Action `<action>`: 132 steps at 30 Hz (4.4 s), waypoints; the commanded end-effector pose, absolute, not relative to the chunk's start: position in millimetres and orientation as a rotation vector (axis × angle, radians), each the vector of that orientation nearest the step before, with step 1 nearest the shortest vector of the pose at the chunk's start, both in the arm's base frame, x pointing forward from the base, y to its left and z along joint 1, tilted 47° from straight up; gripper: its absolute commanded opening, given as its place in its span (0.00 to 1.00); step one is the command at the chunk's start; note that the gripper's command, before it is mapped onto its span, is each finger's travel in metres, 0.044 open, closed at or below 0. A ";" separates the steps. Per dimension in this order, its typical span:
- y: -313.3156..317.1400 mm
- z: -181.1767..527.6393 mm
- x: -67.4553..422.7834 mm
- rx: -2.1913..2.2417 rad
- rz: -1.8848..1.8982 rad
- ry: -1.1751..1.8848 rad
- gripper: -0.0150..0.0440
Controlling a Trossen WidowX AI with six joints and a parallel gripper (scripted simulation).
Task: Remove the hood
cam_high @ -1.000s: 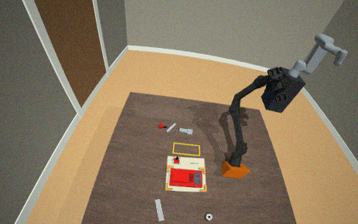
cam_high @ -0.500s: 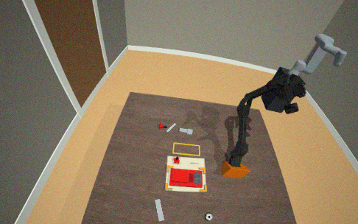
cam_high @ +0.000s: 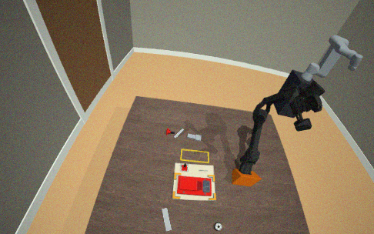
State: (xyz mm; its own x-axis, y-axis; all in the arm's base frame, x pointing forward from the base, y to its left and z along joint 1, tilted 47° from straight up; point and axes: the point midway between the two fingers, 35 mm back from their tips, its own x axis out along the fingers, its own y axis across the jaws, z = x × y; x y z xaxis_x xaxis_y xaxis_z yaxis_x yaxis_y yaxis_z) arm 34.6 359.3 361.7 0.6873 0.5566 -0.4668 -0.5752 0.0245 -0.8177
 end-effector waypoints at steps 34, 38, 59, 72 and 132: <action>289.1 130.2 284.6 -1.086 0.154 0.963 1.00; 262.9 102.4 304.5 -1.028 0.045 1.063 1.00; 95.9 -32.2 339.7 -0.675 -0.586 1.514 1.00; 97.1 -45.3 337.7 -0.663 -0.606 1.525 1.00; 71.3 -68.3 337.6 -0.664 -0.606 1.525 1.00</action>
State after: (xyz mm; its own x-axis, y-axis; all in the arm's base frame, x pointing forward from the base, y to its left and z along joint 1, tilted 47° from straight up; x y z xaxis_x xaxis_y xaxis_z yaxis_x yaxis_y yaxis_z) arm 338.1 74.1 -66.9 -0.0290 -0.7198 -0.6936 -0.0461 0.6941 -0.7184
